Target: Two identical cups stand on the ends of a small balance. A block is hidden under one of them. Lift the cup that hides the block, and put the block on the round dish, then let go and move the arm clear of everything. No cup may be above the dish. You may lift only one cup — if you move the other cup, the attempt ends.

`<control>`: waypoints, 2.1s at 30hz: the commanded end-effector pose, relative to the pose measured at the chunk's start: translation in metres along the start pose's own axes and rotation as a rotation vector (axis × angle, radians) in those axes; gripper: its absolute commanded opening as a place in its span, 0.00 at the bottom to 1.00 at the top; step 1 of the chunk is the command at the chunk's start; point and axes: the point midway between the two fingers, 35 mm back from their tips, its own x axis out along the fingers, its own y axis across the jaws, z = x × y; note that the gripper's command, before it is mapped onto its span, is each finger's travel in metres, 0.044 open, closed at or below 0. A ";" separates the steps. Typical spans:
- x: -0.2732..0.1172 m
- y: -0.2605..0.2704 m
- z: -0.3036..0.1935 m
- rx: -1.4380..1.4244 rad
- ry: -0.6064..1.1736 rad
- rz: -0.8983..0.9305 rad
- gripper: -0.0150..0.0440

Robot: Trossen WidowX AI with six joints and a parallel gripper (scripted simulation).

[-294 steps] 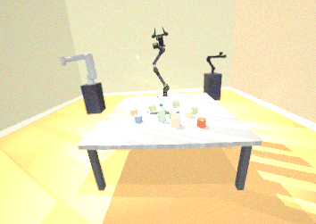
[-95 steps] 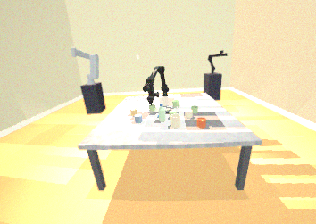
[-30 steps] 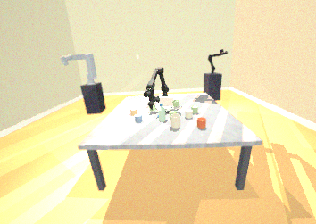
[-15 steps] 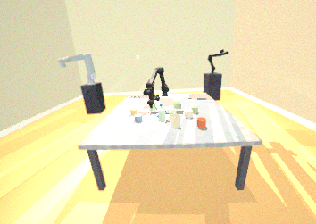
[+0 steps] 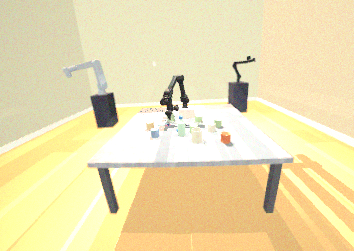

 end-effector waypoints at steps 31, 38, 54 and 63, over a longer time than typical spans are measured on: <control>-0.046 -0.004 -0.003 -0.001 0.010 -0.017 0.25; -0.055 -0.003 -0.002 -0.001 0.010 -0.017 0.25; -0.076 0.000 -0.001 -0.001 0.010 -0.016 0.25; -0.087 0.002 0.000 -0.001 0.010 -0.016 0.25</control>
